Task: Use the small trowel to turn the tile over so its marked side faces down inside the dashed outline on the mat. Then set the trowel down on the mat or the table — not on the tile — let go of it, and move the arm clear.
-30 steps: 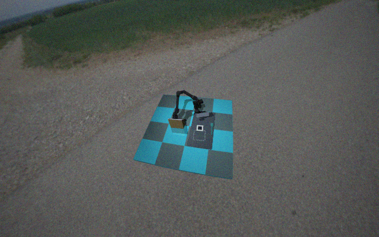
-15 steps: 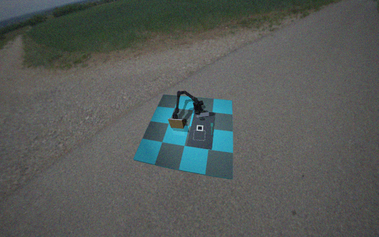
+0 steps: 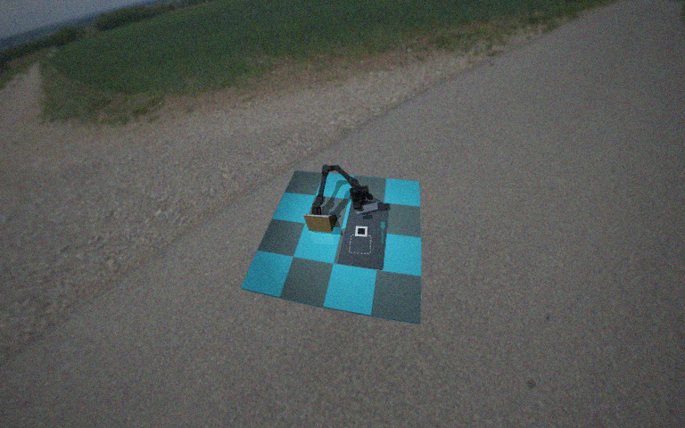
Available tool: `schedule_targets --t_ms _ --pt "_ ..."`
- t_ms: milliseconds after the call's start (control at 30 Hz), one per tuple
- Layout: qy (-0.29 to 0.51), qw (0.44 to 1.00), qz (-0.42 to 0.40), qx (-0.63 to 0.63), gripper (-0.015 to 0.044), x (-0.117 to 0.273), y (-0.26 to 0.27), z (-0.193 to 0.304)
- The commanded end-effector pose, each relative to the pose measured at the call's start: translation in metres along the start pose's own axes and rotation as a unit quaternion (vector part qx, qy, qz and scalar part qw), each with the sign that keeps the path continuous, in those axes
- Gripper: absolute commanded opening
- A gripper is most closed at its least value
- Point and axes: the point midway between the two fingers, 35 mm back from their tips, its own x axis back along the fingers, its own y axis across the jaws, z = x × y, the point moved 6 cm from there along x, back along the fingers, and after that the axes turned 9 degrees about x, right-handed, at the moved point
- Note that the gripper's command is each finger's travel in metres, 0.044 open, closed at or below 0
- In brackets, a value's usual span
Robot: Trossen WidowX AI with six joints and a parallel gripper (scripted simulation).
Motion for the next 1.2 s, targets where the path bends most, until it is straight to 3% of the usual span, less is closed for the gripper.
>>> schedule_targets --t_ms 0,800,1167 --pt "0.002 1.0 0.004 -0.003 0.01 -0.001 -0.011 0.003" --pt "0.003 1.0 0.005 -0.003 0.01 0.0 -0.068 0.012" --pt "0.002 1.0 0.002 0.008 0.01 0.0 -0.06 0.011"
